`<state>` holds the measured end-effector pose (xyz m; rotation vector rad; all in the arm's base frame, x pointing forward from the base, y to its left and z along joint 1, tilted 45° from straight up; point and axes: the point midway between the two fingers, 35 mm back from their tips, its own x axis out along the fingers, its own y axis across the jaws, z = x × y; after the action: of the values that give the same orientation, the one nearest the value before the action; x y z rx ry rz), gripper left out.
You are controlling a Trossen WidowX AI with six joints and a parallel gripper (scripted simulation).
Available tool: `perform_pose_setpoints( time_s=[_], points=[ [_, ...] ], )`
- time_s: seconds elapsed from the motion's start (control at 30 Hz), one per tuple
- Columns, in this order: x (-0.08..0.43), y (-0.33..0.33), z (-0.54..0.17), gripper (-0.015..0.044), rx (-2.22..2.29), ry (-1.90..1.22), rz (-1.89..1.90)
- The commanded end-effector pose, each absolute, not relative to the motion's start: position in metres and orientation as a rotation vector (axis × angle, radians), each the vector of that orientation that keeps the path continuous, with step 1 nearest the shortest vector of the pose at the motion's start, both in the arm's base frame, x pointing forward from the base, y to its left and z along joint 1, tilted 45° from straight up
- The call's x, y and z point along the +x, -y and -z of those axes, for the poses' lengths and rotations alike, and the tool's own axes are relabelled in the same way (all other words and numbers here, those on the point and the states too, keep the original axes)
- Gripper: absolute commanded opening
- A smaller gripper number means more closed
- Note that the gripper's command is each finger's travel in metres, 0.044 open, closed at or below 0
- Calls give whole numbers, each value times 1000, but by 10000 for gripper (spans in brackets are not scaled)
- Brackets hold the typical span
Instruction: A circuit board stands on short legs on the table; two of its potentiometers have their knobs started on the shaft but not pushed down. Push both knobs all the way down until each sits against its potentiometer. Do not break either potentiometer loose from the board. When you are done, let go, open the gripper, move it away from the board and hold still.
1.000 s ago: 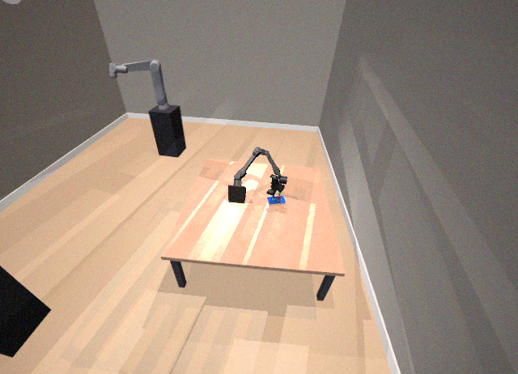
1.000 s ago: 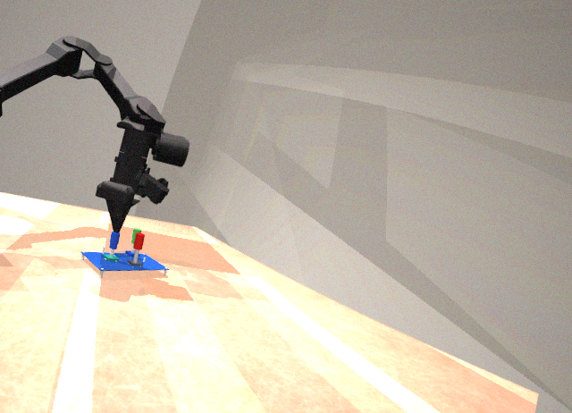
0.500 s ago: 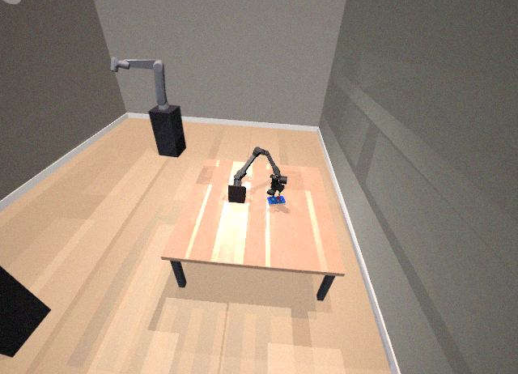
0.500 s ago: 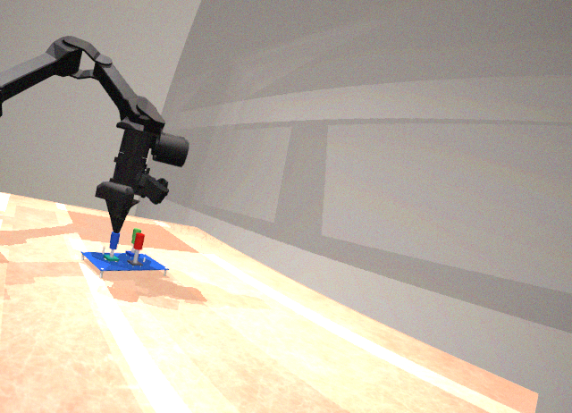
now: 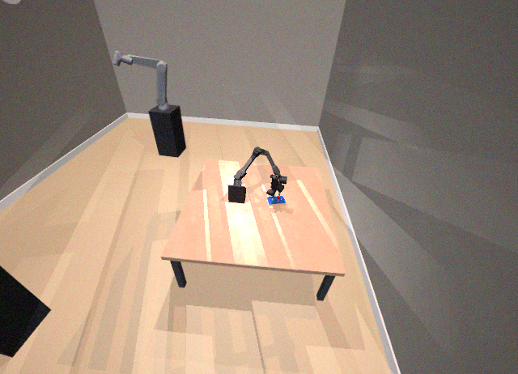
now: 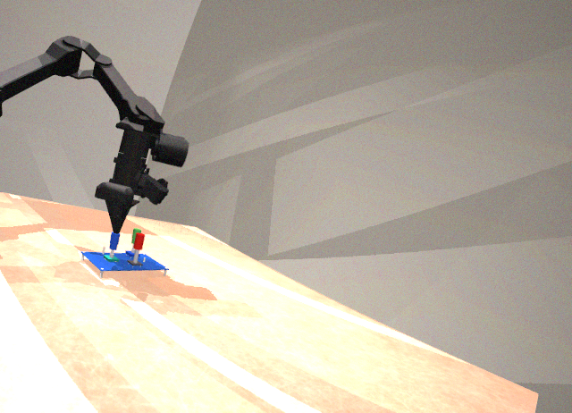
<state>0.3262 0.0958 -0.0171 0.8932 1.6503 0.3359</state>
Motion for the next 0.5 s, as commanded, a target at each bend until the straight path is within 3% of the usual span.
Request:
perform_pose_setpoints(
  time_s=[0.0,0.47],
  points=[
    [326,-107,25,0,878,-1661,-352],
    [326,-109,28,0,878,-1661,-352]
  ],
)
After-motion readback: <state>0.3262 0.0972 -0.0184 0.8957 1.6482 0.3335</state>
